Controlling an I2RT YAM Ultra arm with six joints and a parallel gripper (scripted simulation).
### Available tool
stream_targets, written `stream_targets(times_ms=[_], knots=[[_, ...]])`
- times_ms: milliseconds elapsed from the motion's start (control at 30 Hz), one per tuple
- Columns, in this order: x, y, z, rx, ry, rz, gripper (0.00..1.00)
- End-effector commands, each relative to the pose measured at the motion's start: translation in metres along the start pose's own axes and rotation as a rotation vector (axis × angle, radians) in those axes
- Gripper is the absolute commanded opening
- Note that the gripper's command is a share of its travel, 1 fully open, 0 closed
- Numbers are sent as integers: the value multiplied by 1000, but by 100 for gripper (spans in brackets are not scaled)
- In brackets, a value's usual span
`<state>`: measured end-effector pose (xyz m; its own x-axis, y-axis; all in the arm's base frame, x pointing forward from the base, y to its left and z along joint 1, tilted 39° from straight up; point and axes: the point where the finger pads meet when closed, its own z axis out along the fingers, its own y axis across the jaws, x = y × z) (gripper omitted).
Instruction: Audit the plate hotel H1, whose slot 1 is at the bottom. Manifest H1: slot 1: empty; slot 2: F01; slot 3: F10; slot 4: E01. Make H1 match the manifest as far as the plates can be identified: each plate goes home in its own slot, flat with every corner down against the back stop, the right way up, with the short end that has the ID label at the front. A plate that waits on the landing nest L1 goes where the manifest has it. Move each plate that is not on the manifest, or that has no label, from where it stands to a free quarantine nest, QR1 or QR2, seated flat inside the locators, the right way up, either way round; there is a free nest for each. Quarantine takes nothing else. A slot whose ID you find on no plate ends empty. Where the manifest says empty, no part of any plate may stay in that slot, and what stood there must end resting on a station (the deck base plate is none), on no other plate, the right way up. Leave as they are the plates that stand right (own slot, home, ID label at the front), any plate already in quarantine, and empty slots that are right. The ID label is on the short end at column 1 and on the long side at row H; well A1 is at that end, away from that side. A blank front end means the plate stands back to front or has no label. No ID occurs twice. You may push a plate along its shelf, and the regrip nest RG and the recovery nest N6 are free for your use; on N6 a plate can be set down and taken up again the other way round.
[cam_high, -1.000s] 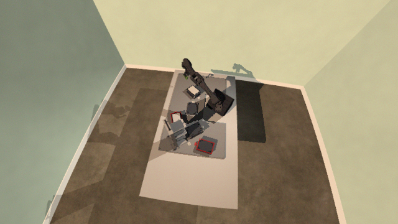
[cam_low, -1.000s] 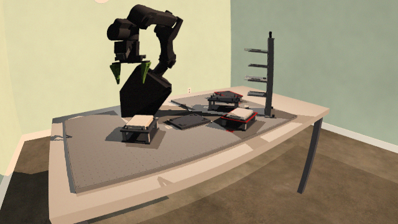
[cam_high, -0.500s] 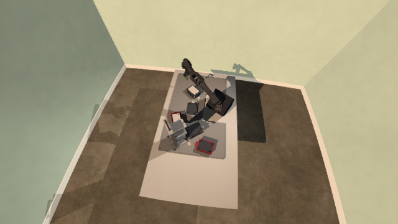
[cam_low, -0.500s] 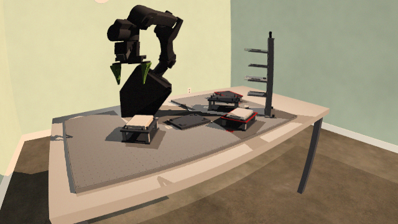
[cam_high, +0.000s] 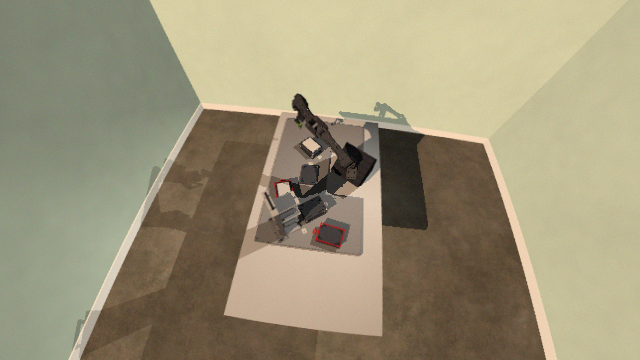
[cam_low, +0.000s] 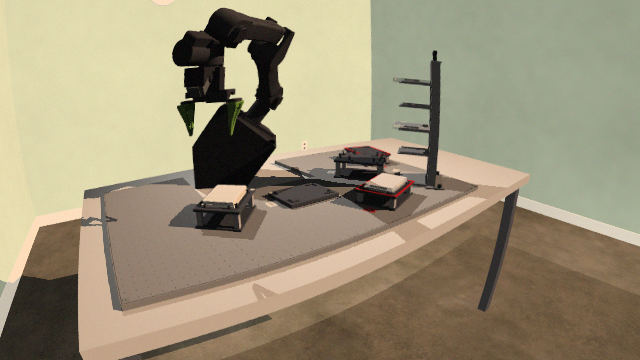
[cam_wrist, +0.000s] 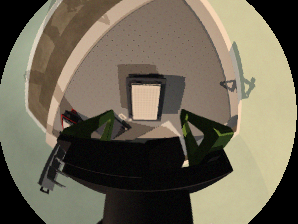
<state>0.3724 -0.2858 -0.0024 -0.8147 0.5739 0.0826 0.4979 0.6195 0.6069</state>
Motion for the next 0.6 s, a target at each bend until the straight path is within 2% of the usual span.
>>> stream_targets(times_ms=[0,100,367,400,567], knots=[[-47,-3,-17,-14,6,42,100],[-47,-3,-14,-14,6,42,100],[-46,-2,13,-14,6,42,100],[-50,-2,23,8,-104,-32,100],[-48,-1,38,-1,-77,-13,100]])
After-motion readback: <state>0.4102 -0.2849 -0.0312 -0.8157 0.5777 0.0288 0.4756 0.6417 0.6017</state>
